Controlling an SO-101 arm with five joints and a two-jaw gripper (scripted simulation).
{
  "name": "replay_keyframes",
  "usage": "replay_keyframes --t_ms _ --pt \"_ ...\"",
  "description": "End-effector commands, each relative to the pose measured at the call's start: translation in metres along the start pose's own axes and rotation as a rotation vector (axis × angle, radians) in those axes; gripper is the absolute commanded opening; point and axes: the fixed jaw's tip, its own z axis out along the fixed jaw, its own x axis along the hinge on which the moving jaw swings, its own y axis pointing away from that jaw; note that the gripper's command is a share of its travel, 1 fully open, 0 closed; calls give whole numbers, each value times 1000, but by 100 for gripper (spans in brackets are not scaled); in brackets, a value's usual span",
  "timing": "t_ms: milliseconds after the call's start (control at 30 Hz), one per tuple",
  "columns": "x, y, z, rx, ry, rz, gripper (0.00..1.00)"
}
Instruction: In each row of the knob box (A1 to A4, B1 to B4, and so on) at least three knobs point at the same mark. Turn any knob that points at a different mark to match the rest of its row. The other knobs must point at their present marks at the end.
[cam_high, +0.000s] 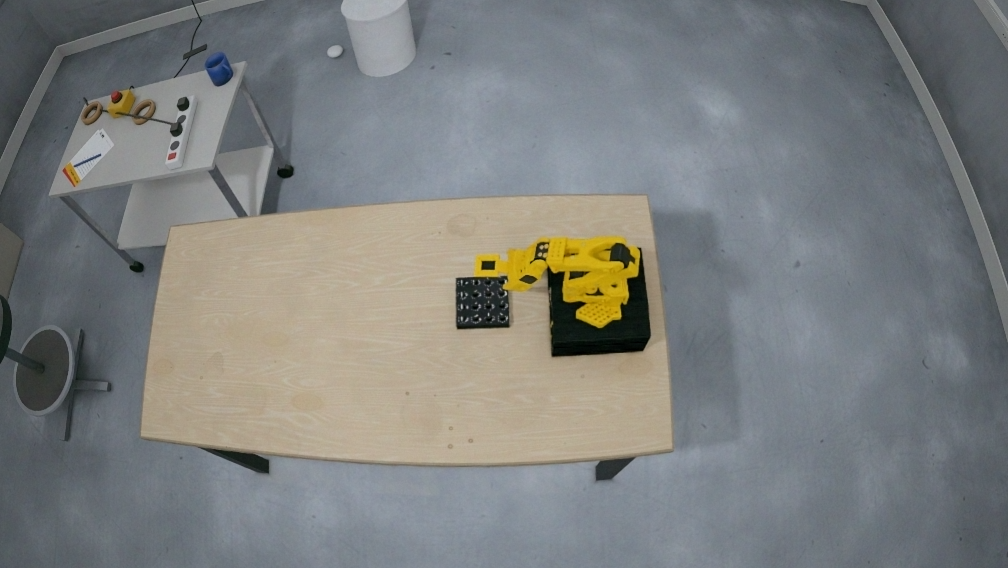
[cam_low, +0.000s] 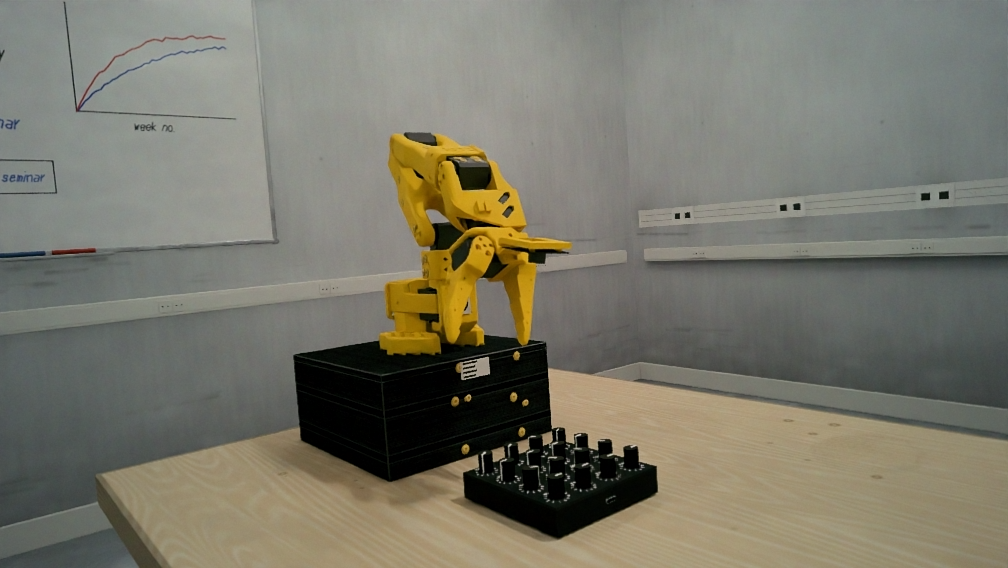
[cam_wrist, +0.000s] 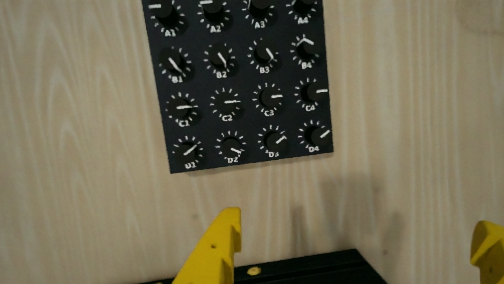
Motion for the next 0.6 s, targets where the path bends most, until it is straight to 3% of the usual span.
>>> replay_keyframes --t_ms 0,567 --pt "3 3 0 -9 9 51 40" --pt "2 4 0 -11 9 78 40"
